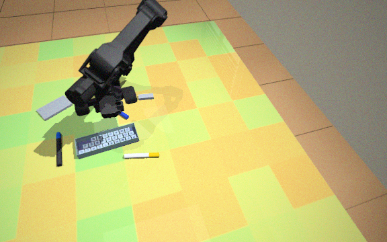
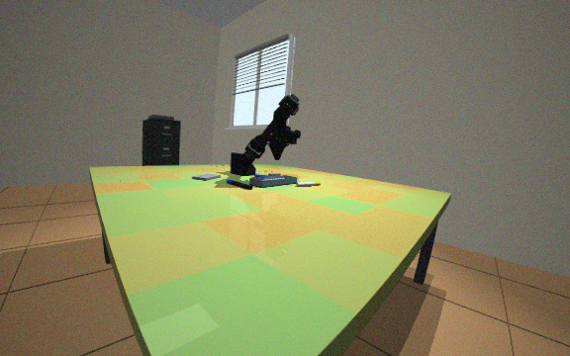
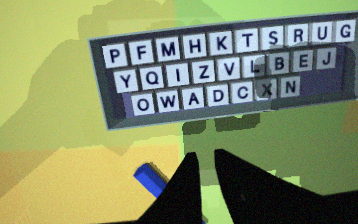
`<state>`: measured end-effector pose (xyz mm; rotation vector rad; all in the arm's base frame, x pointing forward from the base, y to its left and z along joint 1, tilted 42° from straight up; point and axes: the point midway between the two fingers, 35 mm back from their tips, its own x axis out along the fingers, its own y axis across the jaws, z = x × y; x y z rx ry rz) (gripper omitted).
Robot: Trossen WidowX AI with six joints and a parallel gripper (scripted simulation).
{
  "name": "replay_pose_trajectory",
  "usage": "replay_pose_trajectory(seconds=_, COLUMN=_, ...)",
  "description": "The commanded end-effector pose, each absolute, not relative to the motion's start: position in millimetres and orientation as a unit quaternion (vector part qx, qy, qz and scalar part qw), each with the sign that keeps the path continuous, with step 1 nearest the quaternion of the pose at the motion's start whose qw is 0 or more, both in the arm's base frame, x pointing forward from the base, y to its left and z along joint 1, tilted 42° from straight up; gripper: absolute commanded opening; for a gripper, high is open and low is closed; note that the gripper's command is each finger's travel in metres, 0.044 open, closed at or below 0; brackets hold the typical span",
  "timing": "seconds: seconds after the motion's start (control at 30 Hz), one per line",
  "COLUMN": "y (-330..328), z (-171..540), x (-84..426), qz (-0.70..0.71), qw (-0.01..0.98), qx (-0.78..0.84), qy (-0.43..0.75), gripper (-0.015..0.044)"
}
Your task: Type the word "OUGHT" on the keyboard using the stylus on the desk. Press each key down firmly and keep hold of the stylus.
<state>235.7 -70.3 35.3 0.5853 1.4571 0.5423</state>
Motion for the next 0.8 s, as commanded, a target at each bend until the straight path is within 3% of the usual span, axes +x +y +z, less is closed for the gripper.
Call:
replay_pose_trajectory(seconds=0.0, y=-66.5, z=34.3, x=231.2, qz=0.197, qw=0.650, qx=0.296, qy=0.672, gripper=0.0131)
replay_pose_trajectory(seconds=0.33, y=-45.0, z=29.0, x=199.4, qz=-0.165, qw=0.431, qx=0.488, qy=0.741, gripper=0.0150)
replay_pose_trajectory(seconds=0.53, y=-35.6, z=26.7, x=178.4, qz=-0.384, qw=0.291, qx=0.540, qy=0.690, gripper=0.0150)
replay_pose_trajectory(seconds=0.77, y=-30.3, z=25.3, x=162.1, qz=-0.525, qw=0.200, qx=0.551, qy=0.617, gripper=0.0150)
